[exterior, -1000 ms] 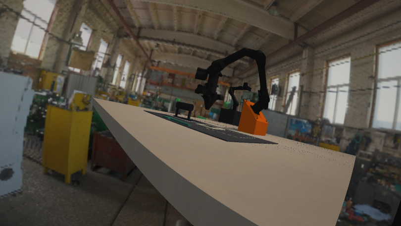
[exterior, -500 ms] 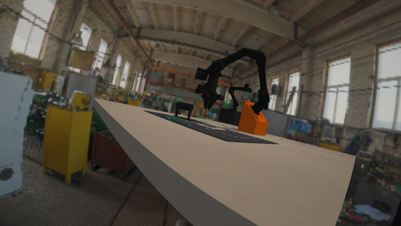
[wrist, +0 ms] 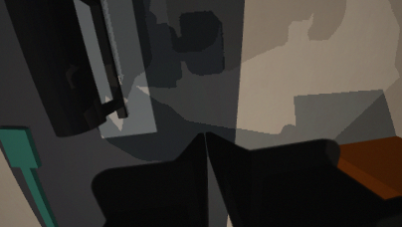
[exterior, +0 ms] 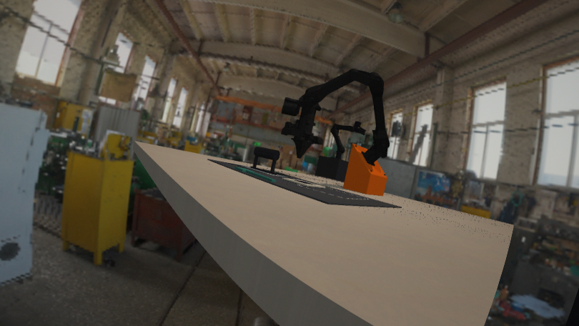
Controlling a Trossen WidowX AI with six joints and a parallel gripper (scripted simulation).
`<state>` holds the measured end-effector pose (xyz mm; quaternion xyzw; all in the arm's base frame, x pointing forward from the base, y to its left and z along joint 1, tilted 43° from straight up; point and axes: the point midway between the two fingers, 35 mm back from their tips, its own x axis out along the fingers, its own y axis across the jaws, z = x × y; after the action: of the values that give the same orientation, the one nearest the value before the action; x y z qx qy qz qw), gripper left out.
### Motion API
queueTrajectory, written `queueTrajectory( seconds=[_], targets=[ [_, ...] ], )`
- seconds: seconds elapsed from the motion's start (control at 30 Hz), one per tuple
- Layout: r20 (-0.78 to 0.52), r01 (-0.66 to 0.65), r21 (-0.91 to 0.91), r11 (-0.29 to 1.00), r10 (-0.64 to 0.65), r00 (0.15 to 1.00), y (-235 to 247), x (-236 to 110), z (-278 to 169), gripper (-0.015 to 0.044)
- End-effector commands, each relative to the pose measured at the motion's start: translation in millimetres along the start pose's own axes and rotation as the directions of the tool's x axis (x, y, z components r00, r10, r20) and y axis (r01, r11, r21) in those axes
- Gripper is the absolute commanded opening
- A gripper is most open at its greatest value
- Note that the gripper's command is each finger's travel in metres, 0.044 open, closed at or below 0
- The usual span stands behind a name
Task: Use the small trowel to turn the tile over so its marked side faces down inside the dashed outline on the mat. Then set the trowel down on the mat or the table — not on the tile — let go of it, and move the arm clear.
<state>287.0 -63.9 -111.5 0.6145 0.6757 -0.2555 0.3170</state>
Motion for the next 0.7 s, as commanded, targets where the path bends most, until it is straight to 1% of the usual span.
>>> queueTrajectory(
  seconds=[0.0,0.23,0.43,0.57,0.6,0.67],
  targets=[
    [0.000,0.000,0.000,1.000,0.000,1.000,0,0,0,0.0000],
    [0.000,0.000,0.000,1.000,0.000,1.000,0,0,0,0.0000],
    [0.000,0.000,0.000,1.000,0.000,1.000,1,0,1,0.0152],
    [0.002,-0.002,0.000,1.000,0.002,1.000,23,-8,18,0.0258],
    [0.003,-0.002,0.000,1.000,0.002,1.000,30,-10,23,0.0270],
    [0.004,-0.003,0.000,1.000,0.003,1.000,42,-14,32,0.0270]
  ],
)
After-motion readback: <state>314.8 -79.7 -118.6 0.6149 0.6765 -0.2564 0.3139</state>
